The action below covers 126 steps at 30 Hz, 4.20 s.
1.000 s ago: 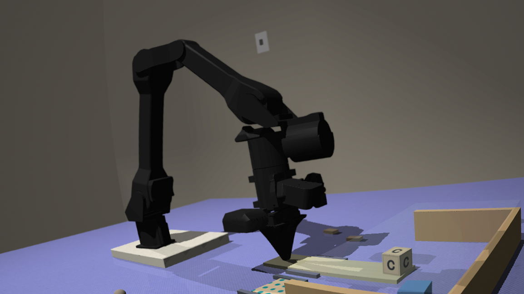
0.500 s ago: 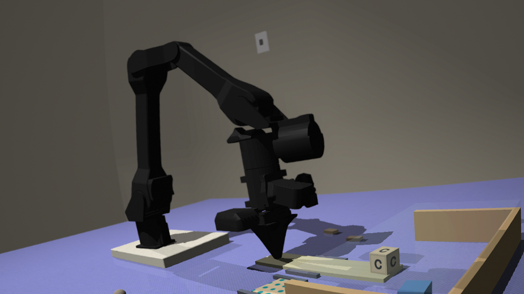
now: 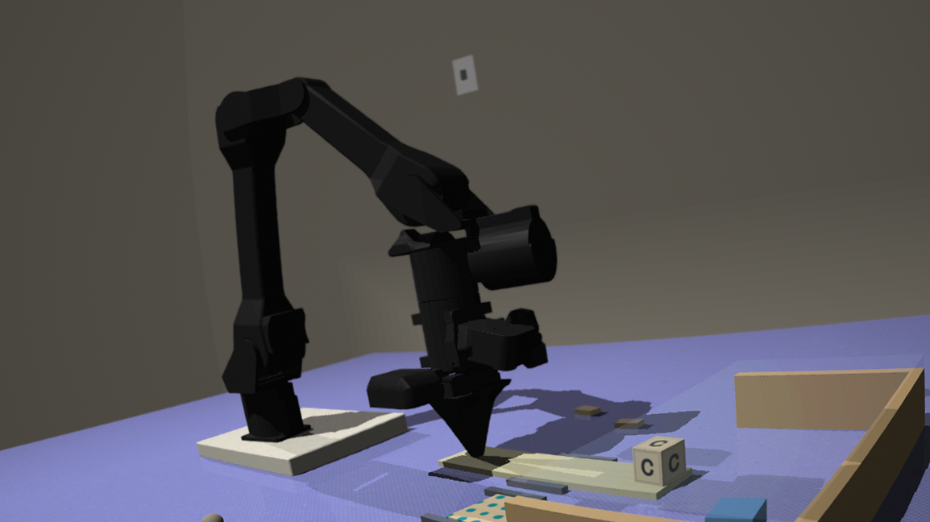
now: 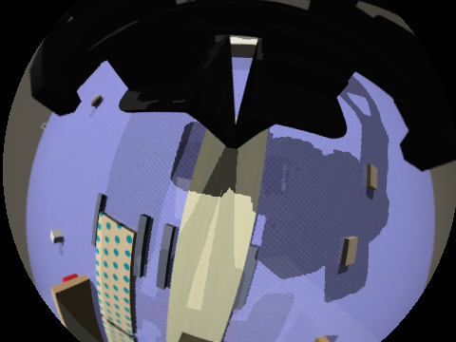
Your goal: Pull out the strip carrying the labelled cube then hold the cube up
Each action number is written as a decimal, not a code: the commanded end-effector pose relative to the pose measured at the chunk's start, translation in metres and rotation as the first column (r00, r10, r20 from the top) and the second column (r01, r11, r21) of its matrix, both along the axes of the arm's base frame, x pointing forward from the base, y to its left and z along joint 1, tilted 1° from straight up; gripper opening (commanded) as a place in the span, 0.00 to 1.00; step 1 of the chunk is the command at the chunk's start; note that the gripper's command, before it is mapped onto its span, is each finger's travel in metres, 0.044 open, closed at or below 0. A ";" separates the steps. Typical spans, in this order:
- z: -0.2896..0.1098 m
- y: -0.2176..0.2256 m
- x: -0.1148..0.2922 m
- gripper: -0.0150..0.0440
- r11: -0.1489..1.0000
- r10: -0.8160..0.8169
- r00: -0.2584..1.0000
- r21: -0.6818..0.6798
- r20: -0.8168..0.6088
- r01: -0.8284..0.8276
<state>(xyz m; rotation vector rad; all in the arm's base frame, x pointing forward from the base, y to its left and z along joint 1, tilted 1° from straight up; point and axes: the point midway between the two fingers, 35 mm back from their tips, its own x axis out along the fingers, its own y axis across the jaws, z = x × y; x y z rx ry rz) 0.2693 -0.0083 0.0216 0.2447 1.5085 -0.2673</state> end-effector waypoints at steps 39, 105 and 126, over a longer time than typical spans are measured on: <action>-0.008 0.019 -0.055 0.25 1.000 -0.003 0.999 0.009 -0.037 0.003; 0.050 -0.019 0.051 1.00 0.985 -0.170 0.985 0.008 -0.026 0.171; 0.062 -0.045 0.118 1.00 0.985 -0.171 0.985 0.007 -0.021 0.171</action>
